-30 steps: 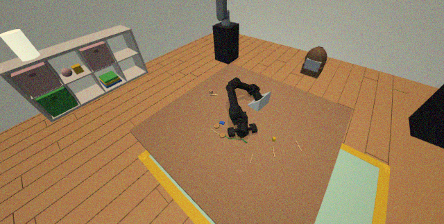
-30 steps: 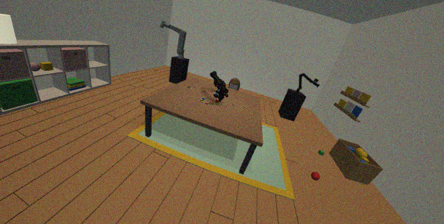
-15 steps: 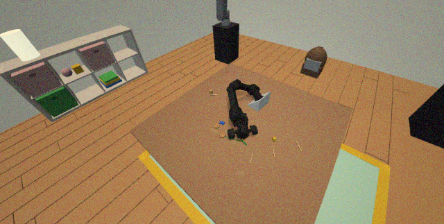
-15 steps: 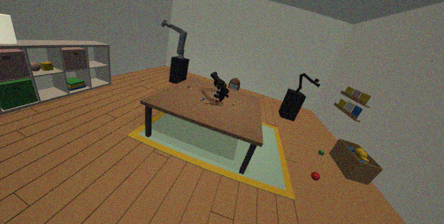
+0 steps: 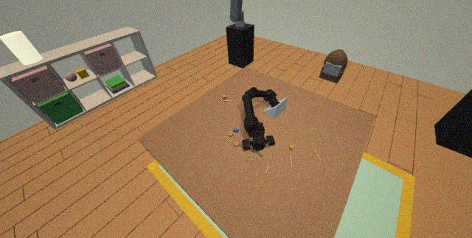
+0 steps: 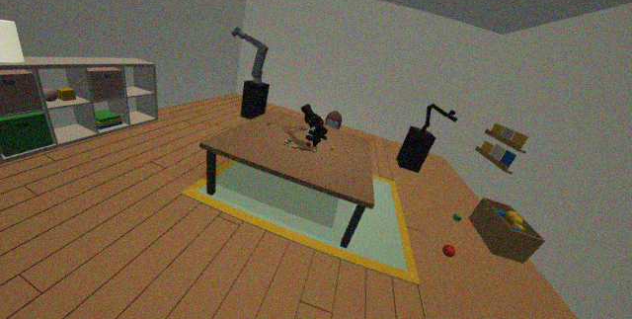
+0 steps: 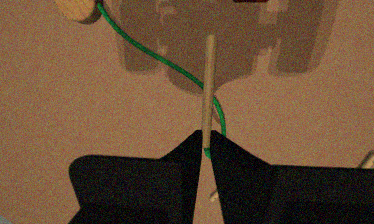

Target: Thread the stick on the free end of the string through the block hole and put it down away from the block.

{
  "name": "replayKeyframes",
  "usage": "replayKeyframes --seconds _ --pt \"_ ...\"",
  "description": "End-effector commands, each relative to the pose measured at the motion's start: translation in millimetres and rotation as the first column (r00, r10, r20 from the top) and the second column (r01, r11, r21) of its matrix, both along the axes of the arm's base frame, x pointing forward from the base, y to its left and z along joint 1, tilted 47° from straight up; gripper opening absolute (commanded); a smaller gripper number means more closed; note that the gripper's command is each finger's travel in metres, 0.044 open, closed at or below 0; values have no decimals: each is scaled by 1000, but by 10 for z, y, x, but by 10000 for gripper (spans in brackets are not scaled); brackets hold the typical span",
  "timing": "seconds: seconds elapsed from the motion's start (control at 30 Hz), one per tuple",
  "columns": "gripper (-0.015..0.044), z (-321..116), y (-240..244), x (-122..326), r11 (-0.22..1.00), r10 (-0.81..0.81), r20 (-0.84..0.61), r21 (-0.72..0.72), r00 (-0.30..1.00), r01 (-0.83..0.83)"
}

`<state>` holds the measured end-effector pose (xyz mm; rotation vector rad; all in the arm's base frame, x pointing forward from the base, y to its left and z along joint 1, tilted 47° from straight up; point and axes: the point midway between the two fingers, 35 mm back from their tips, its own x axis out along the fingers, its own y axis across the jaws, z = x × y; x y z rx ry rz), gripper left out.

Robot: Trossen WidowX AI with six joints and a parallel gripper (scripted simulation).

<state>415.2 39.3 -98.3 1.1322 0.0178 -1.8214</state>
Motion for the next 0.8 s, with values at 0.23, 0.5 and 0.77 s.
replayKeyframes --seconds 0.23,0.5,0.77 --pt "0 -59 81 112 1000 7 5 0 1000 -7" --pt "0 -118 129 173 1000 9 2 2 1000 -9" --pt "0 -180 176 230 1000 8 3 3 1000 -8"
